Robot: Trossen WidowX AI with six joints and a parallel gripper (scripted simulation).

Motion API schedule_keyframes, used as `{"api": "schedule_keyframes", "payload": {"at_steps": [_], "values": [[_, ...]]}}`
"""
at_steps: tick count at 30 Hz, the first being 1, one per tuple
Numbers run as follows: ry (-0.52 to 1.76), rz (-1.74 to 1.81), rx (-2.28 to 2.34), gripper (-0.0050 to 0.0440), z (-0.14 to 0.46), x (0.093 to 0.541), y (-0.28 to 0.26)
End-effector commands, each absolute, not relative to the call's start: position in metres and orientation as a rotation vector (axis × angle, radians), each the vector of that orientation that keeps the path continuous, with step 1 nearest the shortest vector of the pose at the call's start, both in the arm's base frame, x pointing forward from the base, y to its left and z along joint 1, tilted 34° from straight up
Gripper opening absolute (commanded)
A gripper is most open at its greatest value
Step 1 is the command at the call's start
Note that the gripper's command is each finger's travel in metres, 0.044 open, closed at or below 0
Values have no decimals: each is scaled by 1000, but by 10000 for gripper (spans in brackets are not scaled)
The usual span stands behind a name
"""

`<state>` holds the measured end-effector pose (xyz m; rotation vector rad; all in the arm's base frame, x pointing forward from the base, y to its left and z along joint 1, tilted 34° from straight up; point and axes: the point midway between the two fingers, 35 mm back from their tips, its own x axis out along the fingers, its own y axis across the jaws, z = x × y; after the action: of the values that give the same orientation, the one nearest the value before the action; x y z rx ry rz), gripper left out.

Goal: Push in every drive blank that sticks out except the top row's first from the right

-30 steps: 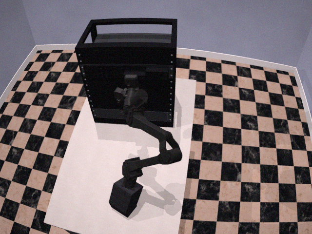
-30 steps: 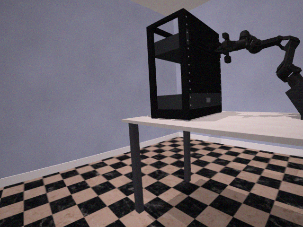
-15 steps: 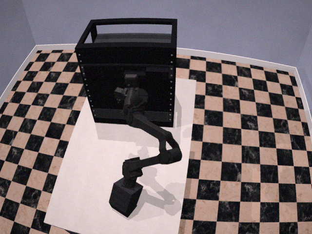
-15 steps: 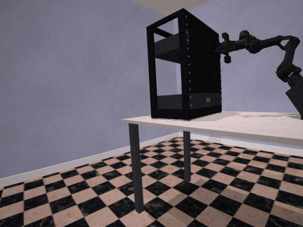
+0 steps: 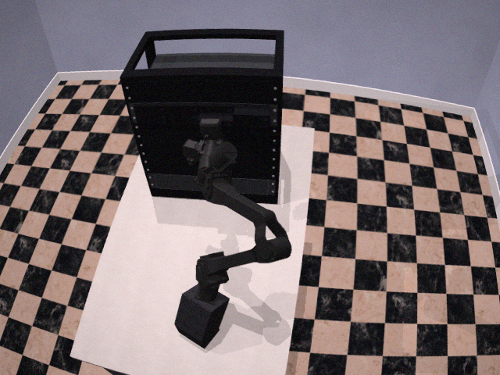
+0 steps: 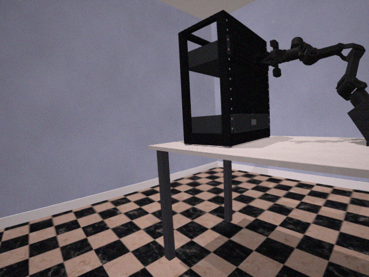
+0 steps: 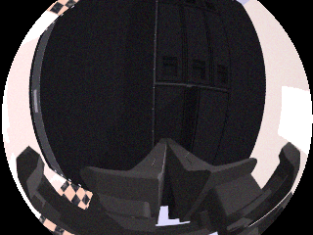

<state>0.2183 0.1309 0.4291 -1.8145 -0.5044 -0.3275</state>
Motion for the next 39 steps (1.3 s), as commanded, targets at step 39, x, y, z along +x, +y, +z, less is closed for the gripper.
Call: {"api": "schedule_keyframes", "payload": {"at_steps": [39], "values": [[-521, -356, -1782, 0, 448, 216, 126]]}}
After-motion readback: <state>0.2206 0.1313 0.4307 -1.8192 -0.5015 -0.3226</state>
